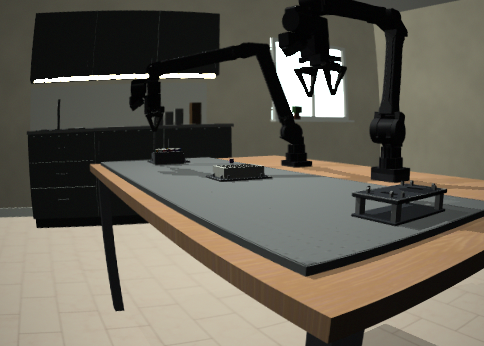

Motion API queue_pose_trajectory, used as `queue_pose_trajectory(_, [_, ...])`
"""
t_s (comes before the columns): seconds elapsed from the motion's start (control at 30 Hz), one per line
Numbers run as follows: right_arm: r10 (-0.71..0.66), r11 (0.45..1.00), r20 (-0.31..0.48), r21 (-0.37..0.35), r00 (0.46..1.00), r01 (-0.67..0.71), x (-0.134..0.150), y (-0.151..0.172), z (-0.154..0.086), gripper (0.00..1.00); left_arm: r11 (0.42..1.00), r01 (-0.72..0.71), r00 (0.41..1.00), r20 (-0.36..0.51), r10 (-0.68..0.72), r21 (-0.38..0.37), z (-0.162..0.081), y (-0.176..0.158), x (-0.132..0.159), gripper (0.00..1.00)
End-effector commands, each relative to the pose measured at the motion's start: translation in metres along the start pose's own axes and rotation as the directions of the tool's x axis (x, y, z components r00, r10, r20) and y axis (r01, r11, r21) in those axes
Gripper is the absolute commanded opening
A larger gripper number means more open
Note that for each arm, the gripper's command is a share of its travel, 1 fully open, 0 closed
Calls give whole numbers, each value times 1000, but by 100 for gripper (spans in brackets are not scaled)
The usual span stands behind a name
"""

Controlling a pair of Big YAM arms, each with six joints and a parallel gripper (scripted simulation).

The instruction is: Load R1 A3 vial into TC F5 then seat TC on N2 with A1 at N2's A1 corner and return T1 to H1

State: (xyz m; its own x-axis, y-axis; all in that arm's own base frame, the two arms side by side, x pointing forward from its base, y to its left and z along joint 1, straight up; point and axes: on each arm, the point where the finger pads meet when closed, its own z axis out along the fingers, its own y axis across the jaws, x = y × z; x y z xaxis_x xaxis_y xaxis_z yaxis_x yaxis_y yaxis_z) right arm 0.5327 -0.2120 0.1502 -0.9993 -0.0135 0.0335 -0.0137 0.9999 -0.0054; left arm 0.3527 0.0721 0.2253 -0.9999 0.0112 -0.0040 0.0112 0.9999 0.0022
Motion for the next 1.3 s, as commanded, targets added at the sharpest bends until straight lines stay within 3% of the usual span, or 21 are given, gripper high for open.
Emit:
queue_pose_trajectory(0.0, [-3,1000,-20,-12,1000,3,-5,7,18,7,1000,-15,999,31,15,-6,-14,0,-8,100])
queue_pose_trajectory(1.27, [-3,1000,-17,-10,1000,3,-6,7,27,7,1000,-15,999,31,15,-6,-14,0,-8,100])
